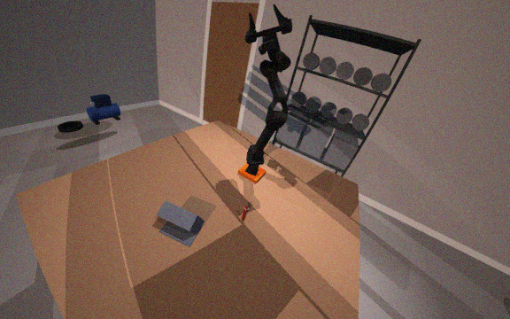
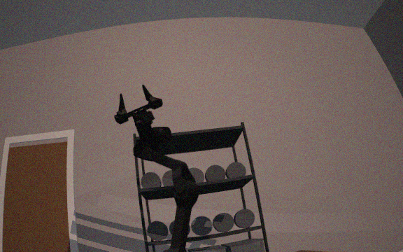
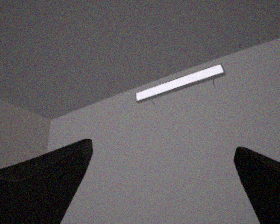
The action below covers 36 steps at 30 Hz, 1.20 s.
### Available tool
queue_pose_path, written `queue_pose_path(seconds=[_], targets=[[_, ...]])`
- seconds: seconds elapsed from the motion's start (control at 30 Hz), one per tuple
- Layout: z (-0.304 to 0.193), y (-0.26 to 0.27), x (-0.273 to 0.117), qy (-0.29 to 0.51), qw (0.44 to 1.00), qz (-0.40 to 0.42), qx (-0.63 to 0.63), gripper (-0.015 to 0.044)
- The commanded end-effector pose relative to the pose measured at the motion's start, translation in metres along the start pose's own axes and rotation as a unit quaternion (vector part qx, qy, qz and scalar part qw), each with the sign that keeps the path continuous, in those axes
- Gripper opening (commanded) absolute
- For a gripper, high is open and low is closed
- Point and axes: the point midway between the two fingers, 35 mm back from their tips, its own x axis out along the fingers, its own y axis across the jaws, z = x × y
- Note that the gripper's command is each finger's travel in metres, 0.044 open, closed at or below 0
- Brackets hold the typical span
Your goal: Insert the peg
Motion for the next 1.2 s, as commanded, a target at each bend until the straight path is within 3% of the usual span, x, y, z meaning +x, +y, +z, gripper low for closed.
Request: queue_pose_path(seconds=[0.0, 0.43, 0.73, 1.17], targets=[[-0.010, 0.010, 0.001, 0.015, 0.997, -0.010, 0.074, 0.0440], [-0.017, 0.028, 0.004, 0.035, 0.981, -0.045, 0.185, 0.0440], [-0.026, 0.056, 0.010, 0.060, 0.941, -0.054, 0.328, 0.0440], [-0.010, 0.070, 0.024, 0.045, 0.897, -0.065, 0.434, 0.0440]])
